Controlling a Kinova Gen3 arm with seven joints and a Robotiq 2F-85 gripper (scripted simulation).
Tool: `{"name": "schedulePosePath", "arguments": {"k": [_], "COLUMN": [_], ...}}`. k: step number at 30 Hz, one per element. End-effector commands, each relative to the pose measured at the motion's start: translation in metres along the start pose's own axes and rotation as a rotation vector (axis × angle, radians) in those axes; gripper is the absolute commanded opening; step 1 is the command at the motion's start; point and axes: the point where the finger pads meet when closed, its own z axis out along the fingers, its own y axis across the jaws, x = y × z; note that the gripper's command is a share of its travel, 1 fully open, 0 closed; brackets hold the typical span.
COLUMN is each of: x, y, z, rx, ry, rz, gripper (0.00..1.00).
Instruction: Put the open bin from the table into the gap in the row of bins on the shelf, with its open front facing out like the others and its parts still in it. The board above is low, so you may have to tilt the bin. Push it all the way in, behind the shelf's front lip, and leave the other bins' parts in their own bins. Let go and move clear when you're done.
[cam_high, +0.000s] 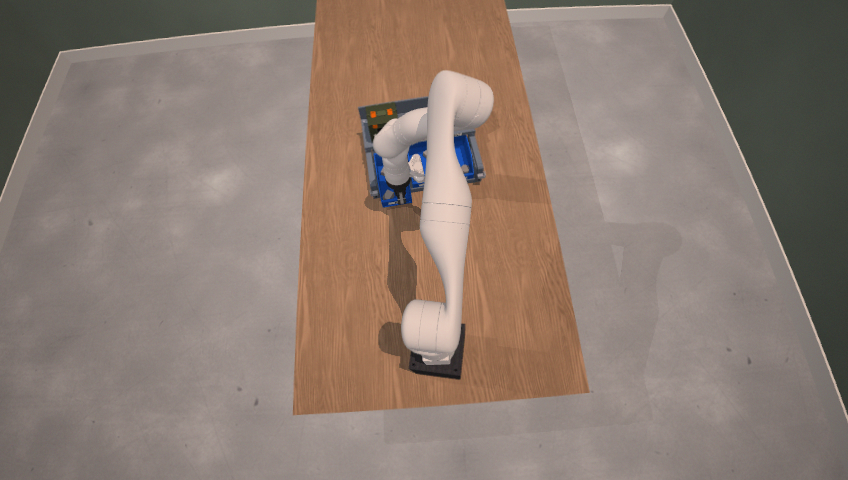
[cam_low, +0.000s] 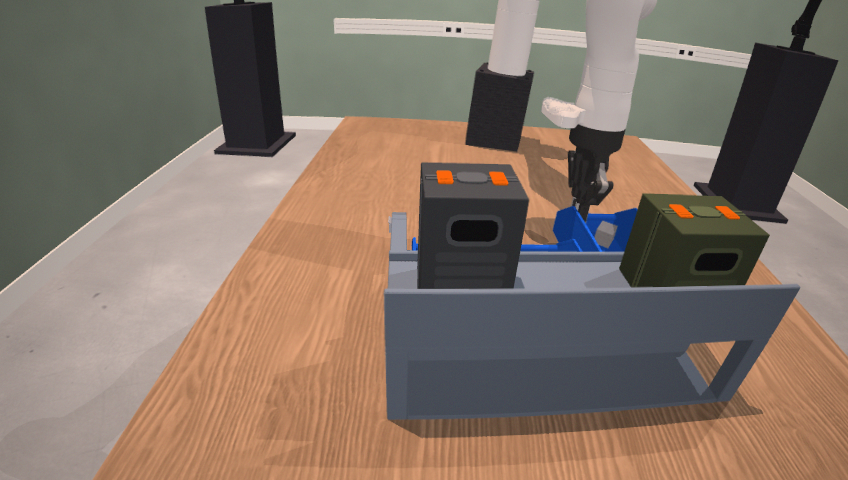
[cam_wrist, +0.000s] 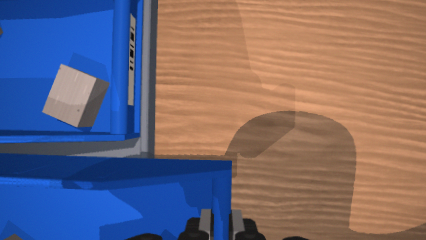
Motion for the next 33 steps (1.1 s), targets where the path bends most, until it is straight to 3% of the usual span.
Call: {"name": "schedulePosePath", "arguments": {"k": [1, 33], "x": [0.0, 0.0], "y": [-0.005, -0.023], "z": [-0.002, -0.002], "rx": [0.005, 0.005], "ry": [0.0, 0.0], "rz": [0.0, 0.0], "gripper": [0.1, 0.1]}}
